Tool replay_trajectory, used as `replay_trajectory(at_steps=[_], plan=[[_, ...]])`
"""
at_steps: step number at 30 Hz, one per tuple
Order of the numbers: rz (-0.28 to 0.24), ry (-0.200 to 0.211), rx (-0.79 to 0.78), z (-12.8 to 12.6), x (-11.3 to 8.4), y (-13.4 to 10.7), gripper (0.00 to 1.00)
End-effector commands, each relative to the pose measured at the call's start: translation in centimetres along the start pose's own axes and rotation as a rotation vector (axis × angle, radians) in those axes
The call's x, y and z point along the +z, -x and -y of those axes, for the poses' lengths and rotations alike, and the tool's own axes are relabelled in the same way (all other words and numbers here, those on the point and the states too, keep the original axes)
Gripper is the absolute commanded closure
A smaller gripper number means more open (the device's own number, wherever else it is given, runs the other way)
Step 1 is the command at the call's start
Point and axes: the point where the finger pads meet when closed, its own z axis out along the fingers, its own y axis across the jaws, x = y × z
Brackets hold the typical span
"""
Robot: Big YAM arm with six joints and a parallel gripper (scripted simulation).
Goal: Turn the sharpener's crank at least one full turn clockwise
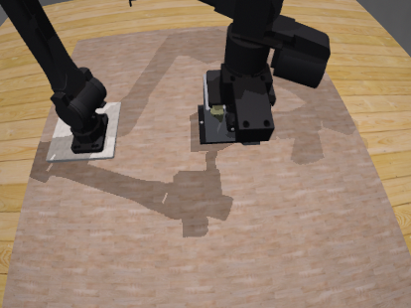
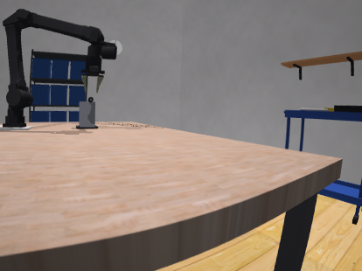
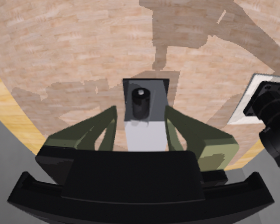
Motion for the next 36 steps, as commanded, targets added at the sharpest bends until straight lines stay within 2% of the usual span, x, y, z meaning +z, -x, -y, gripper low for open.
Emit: replay_trajectory(at_steps=[1,3,8,11,12,16,23,24,36], plan=[[0.022,0.059,-0.01,-1.5,-3.5,0.4,0.49],[0.019,0.051,-0.008,-1.5,-3.8,0.5,0.49],[0.023,0.059,-0.011,-1.4,-5.4,0.1,0.49],[0.02,0.053,-0.009,-1.4,-5.5,0.2,0.49],[0.01,0.028,-0.003,-1.2,-4.7,0.2,0.49],[0.024,0.062,-0.011,-1.3,-7.1,-0.1,0.49],[0.021,0.053,-0.009,-1.2,-8.5,-0.3,0.49],[0.012,0.032,-0.006,-0.9,-7.2,-0.6,0.49],[0.012,0.032,-0.006,-0.9,-7.2,-0.6,0.49]])
